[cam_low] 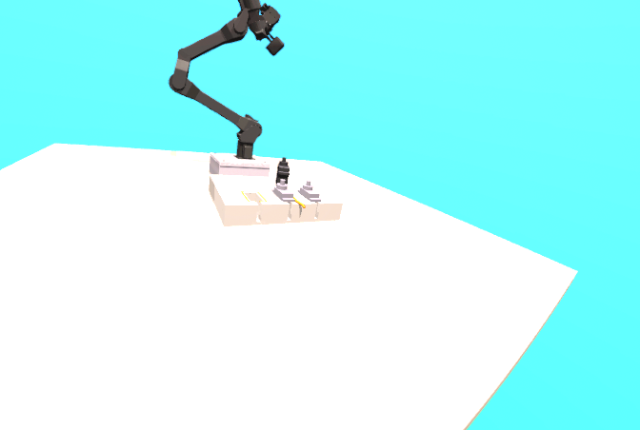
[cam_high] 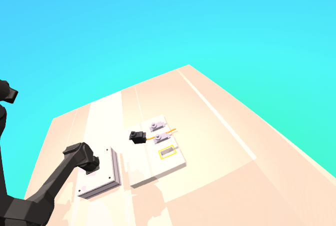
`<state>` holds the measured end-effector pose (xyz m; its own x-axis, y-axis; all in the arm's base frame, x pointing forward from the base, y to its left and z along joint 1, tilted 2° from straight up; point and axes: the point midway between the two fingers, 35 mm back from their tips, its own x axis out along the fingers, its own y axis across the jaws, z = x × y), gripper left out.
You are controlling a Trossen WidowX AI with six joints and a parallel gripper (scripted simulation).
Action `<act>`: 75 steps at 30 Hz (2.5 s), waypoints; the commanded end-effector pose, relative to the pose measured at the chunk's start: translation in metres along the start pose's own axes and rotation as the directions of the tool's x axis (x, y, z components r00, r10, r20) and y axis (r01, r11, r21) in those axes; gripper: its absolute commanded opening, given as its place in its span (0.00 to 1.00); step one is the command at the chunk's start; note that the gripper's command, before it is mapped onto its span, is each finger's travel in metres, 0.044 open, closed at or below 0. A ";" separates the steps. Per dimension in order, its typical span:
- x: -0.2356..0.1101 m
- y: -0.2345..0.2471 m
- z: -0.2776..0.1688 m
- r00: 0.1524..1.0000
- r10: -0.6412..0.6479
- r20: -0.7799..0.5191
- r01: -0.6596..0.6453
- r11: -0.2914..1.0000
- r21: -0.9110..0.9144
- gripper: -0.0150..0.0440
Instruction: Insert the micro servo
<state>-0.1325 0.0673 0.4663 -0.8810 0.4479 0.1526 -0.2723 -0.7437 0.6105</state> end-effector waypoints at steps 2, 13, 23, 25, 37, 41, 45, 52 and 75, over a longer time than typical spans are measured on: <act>0.001 -0.004 0.002 1.000 -0.013 0.009 0.012 1.000 0.007 1.00; -0.001 -0.081 0.044 0.949 -0.272 0.161 0.251 0.957 0.143 1.00; -0.031 -0.163 0.074 0.802 -0.541 0.253 0.458 0.829 0.321 1.00; -0.040 -0.178 0.078 0.762 -0.592 0.262 0.493 0.793 0.358 1.00; -0.110 -0.261 0.085 0.479 -0.844 0.240 0.630 0.521 0.576 1.00; -0.138 -0.283 0.081 0.375 -0.904 0.207 0.647 0.415 0.639 1.00; -0.168 -0.302 0.074 0.268 -0.950 0.160 0.647 0.301 0.701 1.00; -0.223 -0.329 0.054 0.092 -0.995 0.043 0.614 0.091 0.784 1.00; -0.378 -0.338 -0.072 -0.230 -0.822 -0.520 0.274 -0.568 0.776 1.00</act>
<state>0.2606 0.1338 0.1611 0.2599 0.3269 -0.9086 0.1618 0.9129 0.3748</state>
